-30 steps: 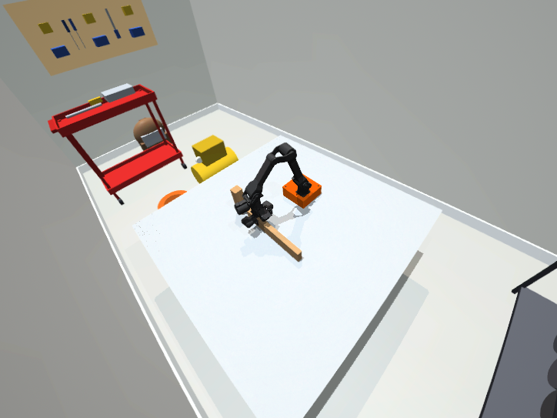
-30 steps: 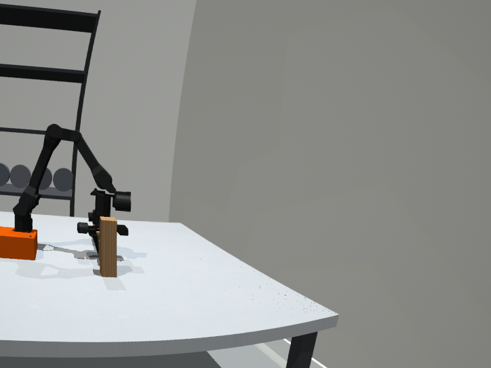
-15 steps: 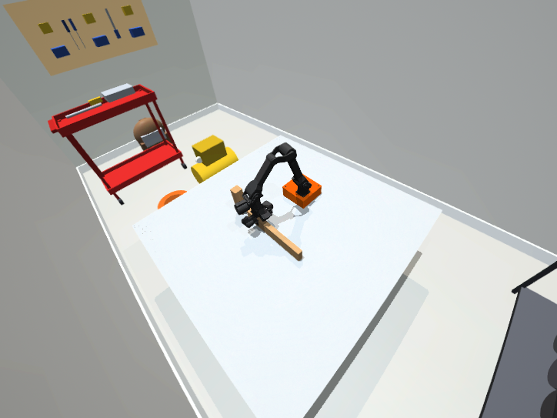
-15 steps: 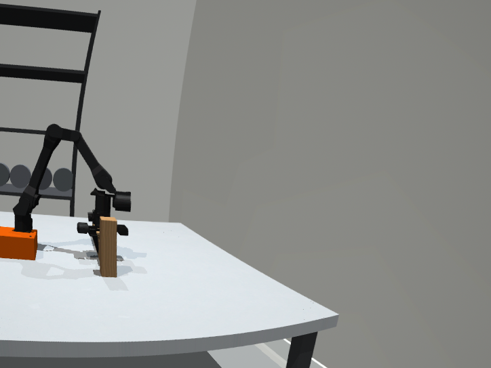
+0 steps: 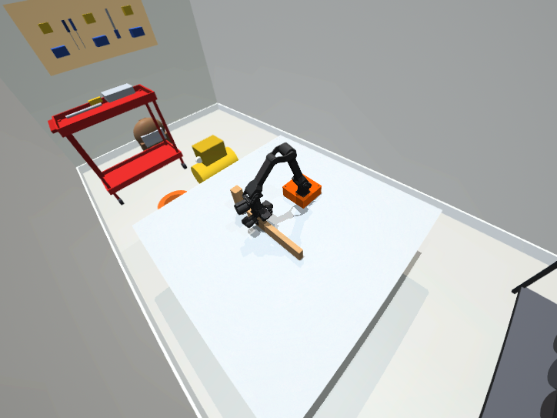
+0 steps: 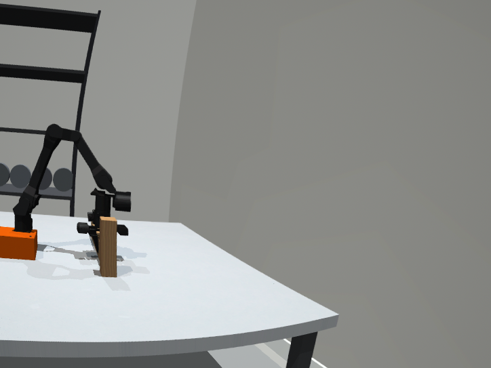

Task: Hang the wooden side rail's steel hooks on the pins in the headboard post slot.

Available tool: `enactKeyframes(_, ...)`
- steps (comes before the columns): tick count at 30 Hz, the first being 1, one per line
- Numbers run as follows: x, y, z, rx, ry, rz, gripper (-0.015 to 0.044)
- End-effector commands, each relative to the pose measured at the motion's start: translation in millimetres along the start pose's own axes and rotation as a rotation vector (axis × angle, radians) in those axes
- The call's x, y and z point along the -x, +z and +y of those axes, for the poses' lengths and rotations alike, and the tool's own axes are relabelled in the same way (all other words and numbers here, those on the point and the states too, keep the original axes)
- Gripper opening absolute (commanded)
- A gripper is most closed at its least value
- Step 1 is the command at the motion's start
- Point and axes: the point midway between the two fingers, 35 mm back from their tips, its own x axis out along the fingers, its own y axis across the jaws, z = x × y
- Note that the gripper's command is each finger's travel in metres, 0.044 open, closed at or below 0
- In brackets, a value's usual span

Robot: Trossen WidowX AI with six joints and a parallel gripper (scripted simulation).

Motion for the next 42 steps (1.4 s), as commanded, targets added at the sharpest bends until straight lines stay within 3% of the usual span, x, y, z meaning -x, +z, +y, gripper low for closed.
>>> enactKeyframes(1, 2.8, 0.4, -0.4, 0.016, -0.002, -0.001, 0.0000)
enactKeyframes(42, 9.6, 0.4, -0.4, 0.016, -0.002, -0.001, 0.0000)
